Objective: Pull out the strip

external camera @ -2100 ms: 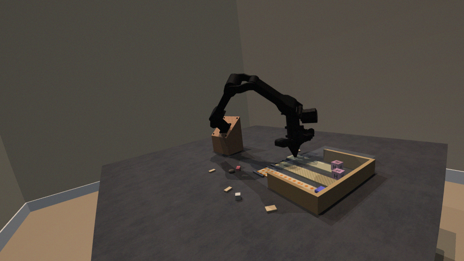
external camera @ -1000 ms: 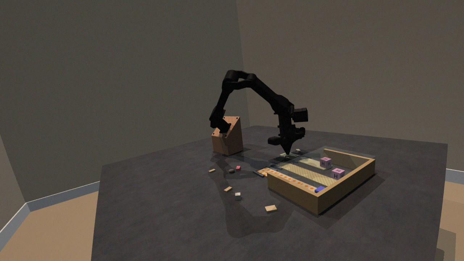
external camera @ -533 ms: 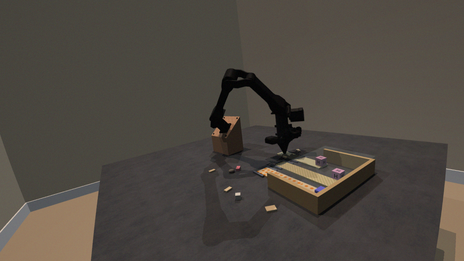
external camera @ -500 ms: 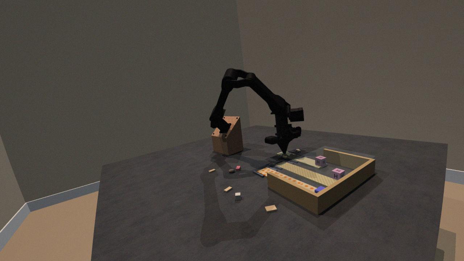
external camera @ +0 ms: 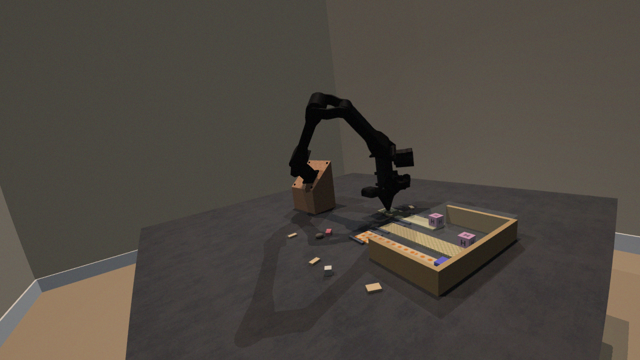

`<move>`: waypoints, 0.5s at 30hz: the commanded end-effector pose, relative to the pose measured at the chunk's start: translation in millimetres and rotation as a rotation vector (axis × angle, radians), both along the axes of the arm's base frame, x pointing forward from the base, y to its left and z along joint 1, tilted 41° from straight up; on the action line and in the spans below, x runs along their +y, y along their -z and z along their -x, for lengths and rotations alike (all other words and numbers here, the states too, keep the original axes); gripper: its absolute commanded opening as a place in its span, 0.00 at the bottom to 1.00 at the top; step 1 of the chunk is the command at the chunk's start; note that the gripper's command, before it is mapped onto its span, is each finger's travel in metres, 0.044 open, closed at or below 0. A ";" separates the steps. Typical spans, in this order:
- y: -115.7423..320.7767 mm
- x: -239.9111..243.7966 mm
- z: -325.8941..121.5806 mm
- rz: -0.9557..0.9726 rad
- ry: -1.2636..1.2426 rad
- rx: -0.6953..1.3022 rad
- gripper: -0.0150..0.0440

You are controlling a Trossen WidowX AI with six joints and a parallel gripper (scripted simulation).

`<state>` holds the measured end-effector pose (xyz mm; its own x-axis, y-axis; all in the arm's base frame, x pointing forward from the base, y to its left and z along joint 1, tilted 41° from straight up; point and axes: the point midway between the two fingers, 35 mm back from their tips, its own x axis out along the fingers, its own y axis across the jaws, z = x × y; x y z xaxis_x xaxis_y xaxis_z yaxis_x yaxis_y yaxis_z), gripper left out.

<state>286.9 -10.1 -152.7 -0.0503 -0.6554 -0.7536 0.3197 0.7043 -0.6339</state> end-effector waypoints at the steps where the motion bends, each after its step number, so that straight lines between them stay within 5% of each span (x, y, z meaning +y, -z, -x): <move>1: 2.8 -1.4 15.0 -0.007 0.016 0.023 0.25; 15: 5.7 4.2 34.5 -0.007 0.016 0.024 0.25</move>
<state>266.3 -3.8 -156.2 -0.0493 -0.6546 -0.7544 0.3194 0.7053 -0.6329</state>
